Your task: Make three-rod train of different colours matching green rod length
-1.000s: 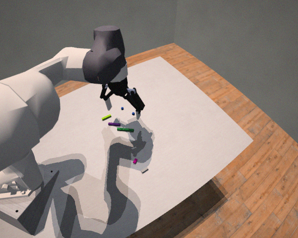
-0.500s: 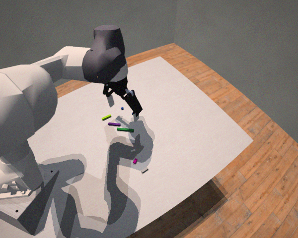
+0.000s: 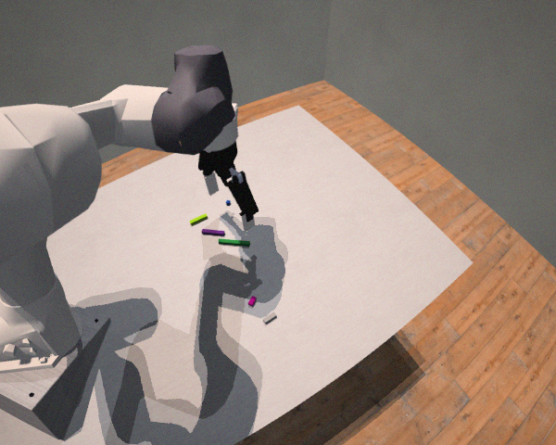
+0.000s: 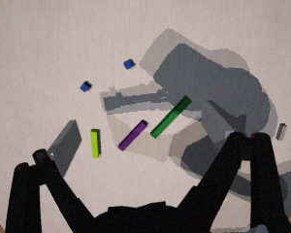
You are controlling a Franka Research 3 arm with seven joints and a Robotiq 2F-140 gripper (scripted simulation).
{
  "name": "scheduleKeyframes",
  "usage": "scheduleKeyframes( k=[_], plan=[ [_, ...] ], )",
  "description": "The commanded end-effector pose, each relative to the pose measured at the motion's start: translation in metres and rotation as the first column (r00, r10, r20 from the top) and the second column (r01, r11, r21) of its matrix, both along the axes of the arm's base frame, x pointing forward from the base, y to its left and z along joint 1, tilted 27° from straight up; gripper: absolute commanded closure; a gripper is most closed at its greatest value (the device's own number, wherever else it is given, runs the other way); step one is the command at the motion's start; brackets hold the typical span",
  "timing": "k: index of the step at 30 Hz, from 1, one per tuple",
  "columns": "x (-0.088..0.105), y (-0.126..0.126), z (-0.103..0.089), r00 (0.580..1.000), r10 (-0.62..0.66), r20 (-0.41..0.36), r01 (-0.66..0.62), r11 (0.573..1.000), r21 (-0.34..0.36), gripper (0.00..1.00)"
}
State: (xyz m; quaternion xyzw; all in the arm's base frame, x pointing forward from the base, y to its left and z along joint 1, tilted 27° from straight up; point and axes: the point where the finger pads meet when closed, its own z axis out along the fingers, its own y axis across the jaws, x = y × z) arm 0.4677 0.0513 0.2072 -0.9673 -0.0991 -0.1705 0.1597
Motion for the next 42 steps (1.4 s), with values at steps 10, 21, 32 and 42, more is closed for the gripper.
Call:
scheduleKeyframes(
  k=[10,21,32,42],
  plan=[
    [0.0009,0.0045,0.0049,0.956,-0.274,-0.108,0.284,0.955,0.082,0.00],
    [0.0008,0.0064,0.0061,0.893,-0.412,-0.183,0.435,0.894,0.111,0.00],
    [0.0007,0.0084,0.0070,0.804,-0.535,-0.261,0.578,0.806,0.127,0.00],
    [0.0005,0.0103,0.0078,0.698,-0.633,-0.336,0.700,0.702,0.130,0.00]
  ],
)
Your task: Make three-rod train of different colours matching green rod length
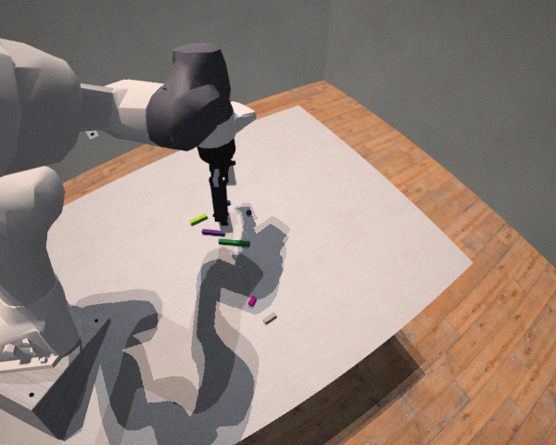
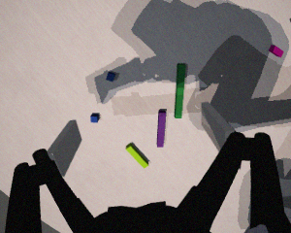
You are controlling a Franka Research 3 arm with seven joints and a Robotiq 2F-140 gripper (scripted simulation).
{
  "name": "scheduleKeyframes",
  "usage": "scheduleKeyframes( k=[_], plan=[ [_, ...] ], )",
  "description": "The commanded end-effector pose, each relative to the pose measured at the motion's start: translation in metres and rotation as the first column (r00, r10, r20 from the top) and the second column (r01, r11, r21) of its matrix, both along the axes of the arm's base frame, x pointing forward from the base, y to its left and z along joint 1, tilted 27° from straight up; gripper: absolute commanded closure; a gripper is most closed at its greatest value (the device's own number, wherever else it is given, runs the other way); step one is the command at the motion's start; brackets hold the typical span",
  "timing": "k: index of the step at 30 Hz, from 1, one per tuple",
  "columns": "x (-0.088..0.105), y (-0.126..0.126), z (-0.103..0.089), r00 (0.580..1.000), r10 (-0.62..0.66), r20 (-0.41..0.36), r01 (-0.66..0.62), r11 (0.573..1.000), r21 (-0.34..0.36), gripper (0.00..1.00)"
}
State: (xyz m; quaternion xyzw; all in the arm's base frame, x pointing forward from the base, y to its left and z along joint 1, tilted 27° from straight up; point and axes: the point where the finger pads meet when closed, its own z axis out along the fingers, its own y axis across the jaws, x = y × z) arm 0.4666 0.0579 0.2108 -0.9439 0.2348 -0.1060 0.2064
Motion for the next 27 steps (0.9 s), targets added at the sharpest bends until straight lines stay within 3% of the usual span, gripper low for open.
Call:
scheduleKeyframes(
  k=[1,21,27],
  plan=[
    [0.0016,0.0039,0.0042,0.987,-0.151,-0.047,0.153,0.987,0.051,0.00],
    [0.0012,0.0075,0.0051,0.899,-0.401,-0.175,0.423,0.899,0.112,0.00],
    [0.0011,0.0091,0.0053,0.834,-0.499,-0.236,0.535,0.835,0.126,0.00]
  ],
)
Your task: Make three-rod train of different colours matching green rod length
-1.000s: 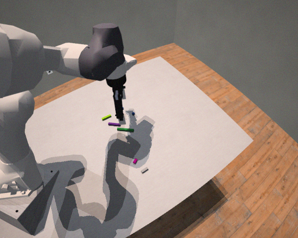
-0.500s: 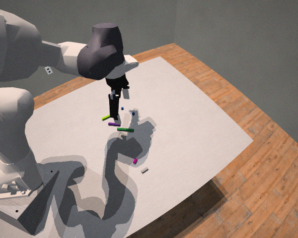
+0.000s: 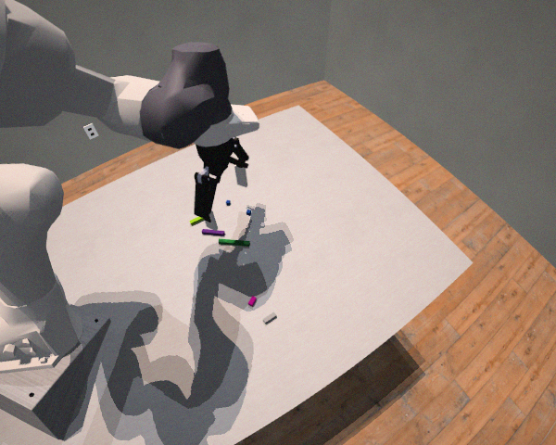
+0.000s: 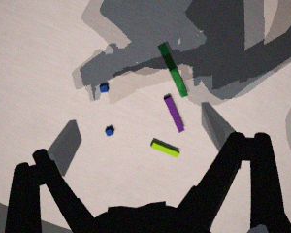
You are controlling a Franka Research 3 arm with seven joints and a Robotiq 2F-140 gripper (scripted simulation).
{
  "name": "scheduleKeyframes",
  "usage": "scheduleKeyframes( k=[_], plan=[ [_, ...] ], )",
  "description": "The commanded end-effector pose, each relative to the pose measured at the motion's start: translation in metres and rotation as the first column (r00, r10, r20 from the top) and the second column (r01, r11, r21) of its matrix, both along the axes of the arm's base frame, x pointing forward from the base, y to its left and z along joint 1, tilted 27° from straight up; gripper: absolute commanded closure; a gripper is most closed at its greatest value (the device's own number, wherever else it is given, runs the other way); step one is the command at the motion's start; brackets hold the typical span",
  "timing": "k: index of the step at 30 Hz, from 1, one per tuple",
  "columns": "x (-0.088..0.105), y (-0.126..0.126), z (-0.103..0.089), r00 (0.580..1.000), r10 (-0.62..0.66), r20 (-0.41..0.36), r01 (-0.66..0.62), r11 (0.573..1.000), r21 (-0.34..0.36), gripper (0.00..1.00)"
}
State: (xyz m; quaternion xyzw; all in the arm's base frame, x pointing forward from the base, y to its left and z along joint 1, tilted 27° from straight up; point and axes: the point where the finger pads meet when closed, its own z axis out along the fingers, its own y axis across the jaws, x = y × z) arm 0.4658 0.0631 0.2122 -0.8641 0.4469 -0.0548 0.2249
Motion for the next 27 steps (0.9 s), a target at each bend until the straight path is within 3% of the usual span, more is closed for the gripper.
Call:
scheduleKeyframes(
  k=[1,11,27],
  plan=[
    [0.0019,0.0041,0.0039,0.988,-0.151,-0.046,0.153,0.987,0.051,0.00],
    [0.0017,0.0059,0.0041,0.956,-0.275,-0.106,0.284,0.955,0.085,0.00],
    [0.0012,0.0097,0.0039,0.825,-0.510,-0.244,0.548,0.826,0.127,0.00]
  ],
)
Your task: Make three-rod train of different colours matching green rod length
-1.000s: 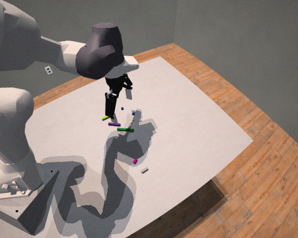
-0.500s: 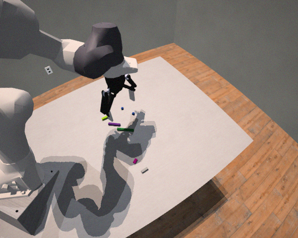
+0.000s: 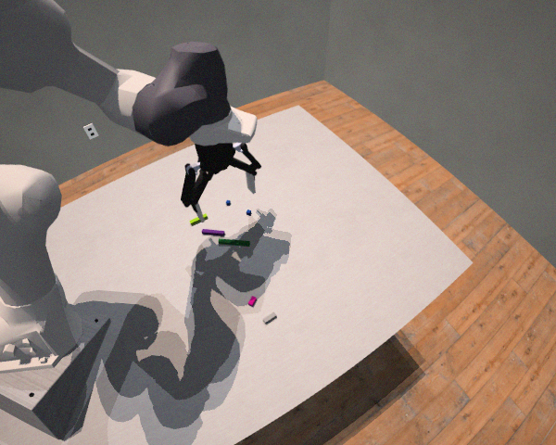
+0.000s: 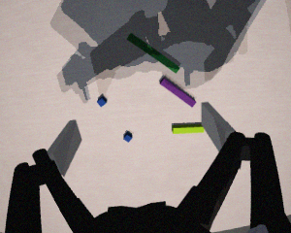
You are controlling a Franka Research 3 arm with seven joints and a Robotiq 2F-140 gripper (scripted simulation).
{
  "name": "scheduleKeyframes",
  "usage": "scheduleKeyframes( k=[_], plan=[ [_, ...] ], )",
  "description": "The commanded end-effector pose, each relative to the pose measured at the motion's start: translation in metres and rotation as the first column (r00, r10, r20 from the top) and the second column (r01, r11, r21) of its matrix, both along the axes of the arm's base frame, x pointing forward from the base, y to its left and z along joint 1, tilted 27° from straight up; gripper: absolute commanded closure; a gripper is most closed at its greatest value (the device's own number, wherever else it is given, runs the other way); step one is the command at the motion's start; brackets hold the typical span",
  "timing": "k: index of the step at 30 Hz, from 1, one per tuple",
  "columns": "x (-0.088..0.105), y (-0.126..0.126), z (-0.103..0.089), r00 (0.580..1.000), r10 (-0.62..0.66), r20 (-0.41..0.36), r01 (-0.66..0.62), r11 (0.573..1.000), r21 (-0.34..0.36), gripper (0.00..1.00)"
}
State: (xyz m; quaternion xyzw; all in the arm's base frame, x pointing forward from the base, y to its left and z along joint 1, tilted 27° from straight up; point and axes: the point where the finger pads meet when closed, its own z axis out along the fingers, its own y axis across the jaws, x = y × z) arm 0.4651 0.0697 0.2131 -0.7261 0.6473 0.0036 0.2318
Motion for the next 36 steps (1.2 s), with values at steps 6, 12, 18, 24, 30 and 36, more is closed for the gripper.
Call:
scheduleKeyframes(
  k=[6,12,18,24,30,36],
  plan=[
    [0.0016,0.0047,0.0029,0.970,-0.229,-0.085,0.235,0.969,0.071,0.00],
    [0.0014,0.0062,0.0026,0.936,-0.325,-0.135,0.339,0.936,0.094,0.00],
    [0.0013,0.0072,0.0023,0.907,-0.386,-0.169,0.406,0.908,0.106,0.00],
    [0.0010,0.0091,0.0018,0.837,-0.493,-0.236,0.529,0.840,0.122,0.00],
    [0.0008,0.0106,0.0013,0.770,-0.569,-0.289,0.620,0.774,0.127,0.00],
    [0.0006,0.0117,0.0008,0.715,-0.618,-0.328,0.681,0.721,0.127,0.00]
  ],
)
